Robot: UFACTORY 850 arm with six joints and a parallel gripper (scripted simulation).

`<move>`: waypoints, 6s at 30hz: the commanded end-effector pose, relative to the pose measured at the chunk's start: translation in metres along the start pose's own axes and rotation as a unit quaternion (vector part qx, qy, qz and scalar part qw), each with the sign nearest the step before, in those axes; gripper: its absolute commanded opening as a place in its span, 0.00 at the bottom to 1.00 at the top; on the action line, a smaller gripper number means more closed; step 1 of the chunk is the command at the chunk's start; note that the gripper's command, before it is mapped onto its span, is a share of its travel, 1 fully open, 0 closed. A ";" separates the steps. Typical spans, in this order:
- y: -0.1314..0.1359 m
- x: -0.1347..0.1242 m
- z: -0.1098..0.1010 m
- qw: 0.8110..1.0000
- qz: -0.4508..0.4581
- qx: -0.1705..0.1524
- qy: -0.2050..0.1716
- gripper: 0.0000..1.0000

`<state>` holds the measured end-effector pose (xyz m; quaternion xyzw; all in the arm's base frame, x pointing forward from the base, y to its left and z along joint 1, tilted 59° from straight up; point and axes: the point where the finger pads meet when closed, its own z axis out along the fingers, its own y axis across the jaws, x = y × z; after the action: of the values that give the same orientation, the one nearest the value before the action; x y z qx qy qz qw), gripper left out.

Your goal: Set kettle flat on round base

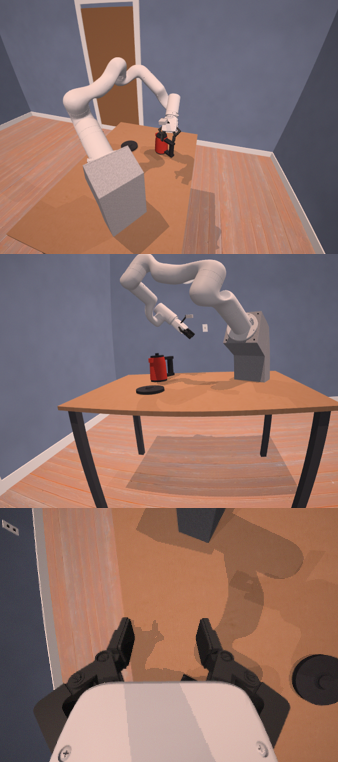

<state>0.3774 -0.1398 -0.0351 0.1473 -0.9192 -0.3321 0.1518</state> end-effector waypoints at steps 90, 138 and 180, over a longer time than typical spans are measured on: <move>0.065 -0.111 -0.133 0.772 -0.518 0.114 -0.351 0.81; 0.066 -0.114 -0.141 0.755 -0.532 0.130 -0.360 0.81; 0.076 -0.151 -0.103 0.755 -0.532 0.130 -0.360 0.81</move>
<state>0.5359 -0.0956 0.0692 0.5005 -0.7135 -0.2656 -0.4121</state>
